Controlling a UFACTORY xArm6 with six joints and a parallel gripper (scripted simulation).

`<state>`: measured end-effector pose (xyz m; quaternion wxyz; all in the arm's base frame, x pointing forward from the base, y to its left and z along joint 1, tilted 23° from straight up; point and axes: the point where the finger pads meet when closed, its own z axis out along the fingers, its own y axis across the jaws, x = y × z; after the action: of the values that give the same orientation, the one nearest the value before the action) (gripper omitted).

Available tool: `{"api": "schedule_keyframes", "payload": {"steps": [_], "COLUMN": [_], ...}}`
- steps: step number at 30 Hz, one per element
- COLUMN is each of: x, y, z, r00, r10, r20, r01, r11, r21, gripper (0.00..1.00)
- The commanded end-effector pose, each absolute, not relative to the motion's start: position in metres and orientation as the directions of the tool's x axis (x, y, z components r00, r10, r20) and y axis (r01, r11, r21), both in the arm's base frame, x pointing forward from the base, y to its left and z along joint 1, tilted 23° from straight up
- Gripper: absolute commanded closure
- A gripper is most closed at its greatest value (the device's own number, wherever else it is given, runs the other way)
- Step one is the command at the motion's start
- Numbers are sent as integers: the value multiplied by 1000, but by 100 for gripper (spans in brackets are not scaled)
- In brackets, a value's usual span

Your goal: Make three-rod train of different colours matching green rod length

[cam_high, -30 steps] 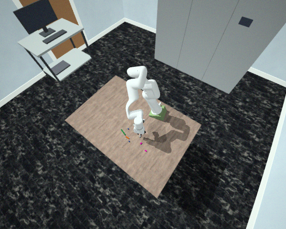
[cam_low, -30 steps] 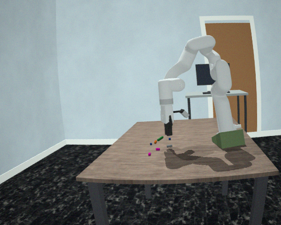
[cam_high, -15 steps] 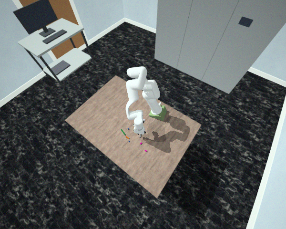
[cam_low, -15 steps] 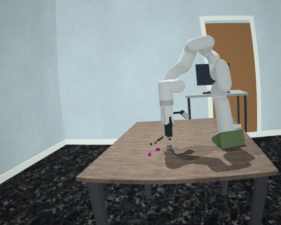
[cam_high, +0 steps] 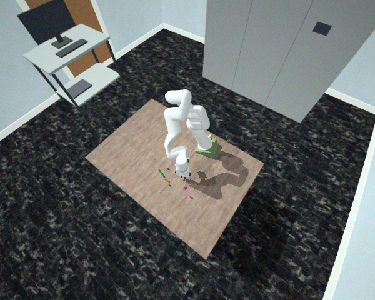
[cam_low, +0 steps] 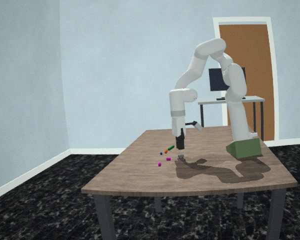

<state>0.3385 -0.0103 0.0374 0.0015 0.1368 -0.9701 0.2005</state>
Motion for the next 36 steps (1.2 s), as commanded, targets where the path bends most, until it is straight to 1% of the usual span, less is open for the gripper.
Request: {"api": "schedule_keyframes", "payload": {"steps": [1, 36], "x": [341, 342], "y": [-13, -20], "z": [31, 12], "r00": [-963, -963], "r10": [-265, -265], "r20": [54, 54], "r01": [-265, -265], "r11": [882, 882], "r21": [-389, -389], "gripper": [76, 76]}}
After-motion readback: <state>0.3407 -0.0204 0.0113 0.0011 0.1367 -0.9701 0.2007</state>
